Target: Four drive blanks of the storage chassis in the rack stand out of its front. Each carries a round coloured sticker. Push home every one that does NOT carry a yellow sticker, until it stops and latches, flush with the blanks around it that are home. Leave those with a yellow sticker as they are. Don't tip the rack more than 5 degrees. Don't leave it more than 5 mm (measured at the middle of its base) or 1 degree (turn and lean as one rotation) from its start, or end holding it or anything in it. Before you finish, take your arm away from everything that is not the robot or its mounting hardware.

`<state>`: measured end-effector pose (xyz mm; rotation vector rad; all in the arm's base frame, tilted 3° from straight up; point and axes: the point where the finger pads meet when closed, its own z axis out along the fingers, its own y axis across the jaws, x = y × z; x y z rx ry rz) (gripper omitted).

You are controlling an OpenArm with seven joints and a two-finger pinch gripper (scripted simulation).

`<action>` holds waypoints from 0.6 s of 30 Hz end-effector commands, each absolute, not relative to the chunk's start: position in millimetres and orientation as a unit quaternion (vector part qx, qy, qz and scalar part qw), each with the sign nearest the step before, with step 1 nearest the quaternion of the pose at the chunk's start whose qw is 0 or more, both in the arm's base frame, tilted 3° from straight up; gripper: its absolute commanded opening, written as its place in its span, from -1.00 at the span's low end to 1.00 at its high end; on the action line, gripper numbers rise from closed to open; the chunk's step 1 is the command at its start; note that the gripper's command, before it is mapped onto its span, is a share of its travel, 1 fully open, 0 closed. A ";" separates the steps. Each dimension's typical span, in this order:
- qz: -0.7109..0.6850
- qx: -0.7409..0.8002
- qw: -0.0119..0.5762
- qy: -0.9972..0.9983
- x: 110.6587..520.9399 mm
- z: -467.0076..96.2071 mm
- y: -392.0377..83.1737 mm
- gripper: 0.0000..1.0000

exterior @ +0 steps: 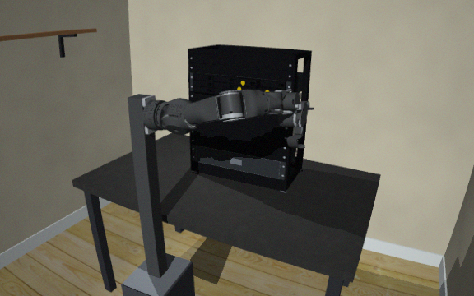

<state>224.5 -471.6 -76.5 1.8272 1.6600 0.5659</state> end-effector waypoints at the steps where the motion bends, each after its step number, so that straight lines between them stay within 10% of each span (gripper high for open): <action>1: 0.213 0.688 0.301 0.625 224.7 -75.4 -471.9 1.00; 18: 0.197 0.677 0.261 0.659 229.3 -102.0 -453.3 1.00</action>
